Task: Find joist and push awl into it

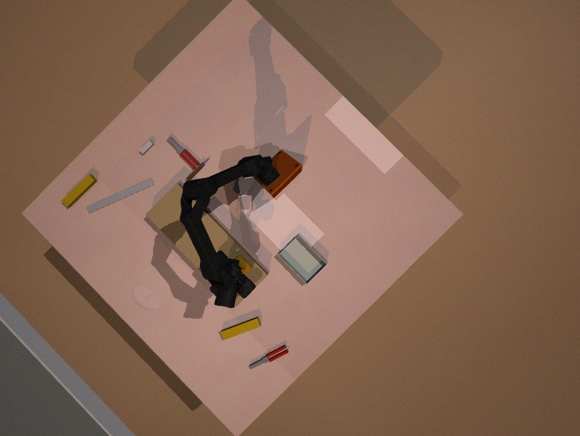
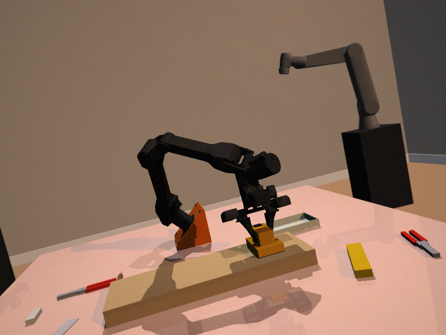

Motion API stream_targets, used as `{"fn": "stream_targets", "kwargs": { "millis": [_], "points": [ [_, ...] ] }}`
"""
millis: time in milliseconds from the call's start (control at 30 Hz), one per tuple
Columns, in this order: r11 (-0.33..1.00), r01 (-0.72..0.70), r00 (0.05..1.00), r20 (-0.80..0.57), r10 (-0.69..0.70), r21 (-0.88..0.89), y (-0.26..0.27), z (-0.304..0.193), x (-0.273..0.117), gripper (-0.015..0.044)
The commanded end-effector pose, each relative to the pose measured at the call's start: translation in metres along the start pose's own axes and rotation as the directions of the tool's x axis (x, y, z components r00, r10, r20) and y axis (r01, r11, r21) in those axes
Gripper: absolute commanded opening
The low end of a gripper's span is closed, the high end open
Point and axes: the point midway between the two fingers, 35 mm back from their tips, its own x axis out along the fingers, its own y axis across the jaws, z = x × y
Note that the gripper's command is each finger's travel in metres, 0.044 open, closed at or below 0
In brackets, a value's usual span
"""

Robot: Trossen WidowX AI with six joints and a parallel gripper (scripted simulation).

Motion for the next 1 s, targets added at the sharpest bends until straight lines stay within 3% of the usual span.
{"fn": "stream_targets", "kwargs": {
  "millis": [0,967],
  "points": [
    [1.000,-0.002,1.000,-0.002,0.002,0.002,0.009,0.000,0.000,0.0000],
    [1.000,-0.004,1.000,-0.001,0.004,0.002,0.037,0.000,0.000,0.0000]
  ]
}}
